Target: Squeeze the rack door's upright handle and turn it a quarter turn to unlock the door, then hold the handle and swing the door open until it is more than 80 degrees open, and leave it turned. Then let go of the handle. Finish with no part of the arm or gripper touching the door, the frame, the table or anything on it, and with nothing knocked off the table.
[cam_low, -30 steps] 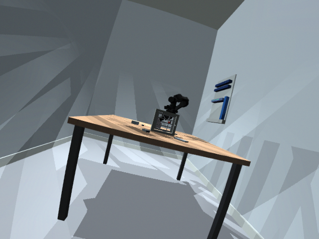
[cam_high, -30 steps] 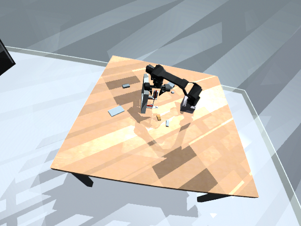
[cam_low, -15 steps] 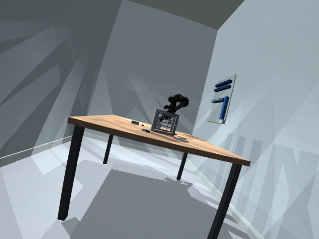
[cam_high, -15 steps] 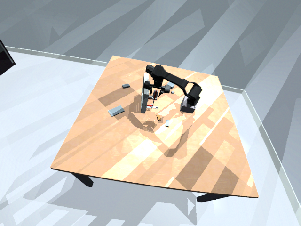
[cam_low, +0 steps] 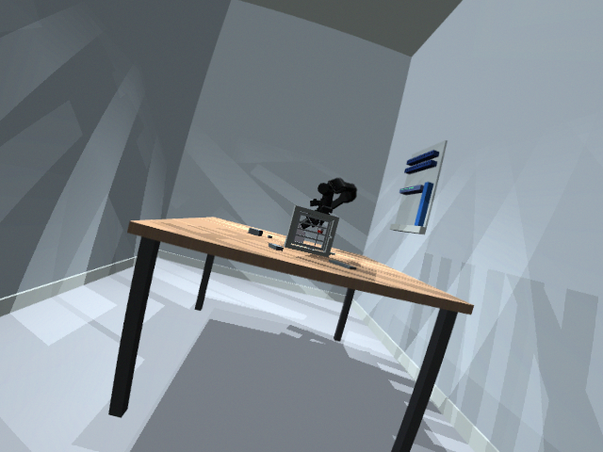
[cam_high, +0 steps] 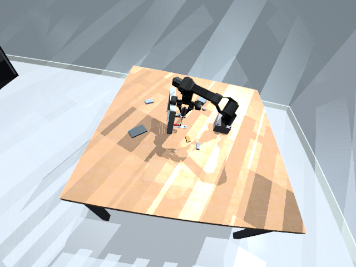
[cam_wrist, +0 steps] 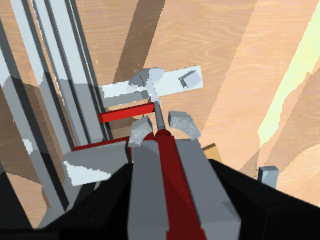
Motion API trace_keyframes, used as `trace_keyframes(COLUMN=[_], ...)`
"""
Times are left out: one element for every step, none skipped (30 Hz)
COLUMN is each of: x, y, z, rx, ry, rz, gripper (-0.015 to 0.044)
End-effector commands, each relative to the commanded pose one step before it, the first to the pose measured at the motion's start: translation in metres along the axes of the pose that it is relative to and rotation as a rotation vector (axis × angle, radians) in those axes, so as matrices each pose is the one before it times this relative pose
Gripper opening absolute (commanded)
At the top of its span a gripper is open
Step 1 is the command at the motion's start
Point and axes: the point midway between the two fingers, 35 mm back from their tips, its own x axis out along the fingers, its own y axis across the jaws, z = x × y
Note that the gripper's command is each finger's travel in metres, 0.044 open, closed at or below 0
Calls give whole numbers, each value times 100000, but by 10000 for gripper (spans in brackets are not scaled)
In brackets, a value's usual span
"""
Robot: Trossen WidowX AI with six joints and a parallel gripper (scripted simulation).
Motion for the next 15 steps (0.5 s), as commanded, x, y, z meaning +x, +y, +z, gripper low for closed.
trace_keyframes(x=[8, 0, 0, 0, 0, 0, 0, 0, 0, 0, 0, 0, 0, 0, 0], y=[2, 0, 0, 0, 0, 0, 0, 0, 0, 0, 0, 0, 0, 0, 0], z=[50, 0, 0, 0, 0, 0, 0, 0, 0, 0, 0, 0, 0, 0, 0], rx=[350, 0, 0, 0, 0, 0, 0, 0, 0, 0, 0, 0, 0, 0, 0], ry=[-172, 0, 0, 0, 0, 0, 0, 0, 0, 0, 0, 0, 0, 0, 0], rz=[2, 0, 0, 0, 0, 0, 0, 0, 0, 0, 0, 0, 0, 0, 0], gripper=[138, 132, 125, 118, 112, 105, 98, 92, 85, 78, 72, 65, 58, 52, 45])
